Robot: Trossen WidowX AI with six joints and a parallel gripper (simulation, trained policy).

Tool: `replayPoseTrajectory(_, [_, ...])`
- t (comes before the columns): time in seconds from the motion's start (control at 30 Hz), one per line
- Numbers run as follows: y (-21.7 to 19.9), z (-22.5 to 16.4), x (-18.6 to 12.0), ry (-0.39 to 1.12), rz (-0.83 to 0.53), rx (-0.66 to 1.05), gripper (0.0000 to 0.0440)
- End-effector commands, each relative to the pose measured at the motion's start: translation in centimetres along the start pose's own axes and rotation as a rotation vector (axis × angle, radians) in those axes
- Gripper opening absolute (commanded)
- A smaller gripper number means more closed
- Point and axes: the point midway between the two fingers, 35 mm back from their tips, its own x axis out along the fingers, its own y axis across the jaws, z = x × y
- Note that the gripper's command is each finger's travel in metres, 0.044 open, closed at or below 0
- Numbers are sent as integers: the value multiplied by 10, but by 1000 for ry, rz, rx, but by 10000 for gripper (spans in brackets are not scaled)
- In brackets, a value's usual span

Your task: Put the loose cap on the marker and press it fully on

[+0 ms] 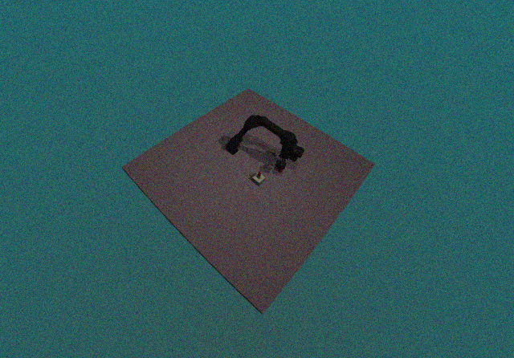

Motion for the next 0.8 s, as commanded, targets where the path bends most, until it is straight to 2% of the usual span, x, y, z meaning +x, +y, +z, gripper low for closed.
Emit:
replayPoseTrajectory(0.0, [-4, 4, 7, 8, -15, -16, 298])
replayPoseTrajectory(0.57, [-12, 2, 53, 82, -37, -101, 246])
replayPoseTrajectory(0.63, [-12, 2, 55, 83, -45, -110, 222])
replayPoseTrajectory(0.77, [-12, 2, 50, 73, -60, -123, 120])
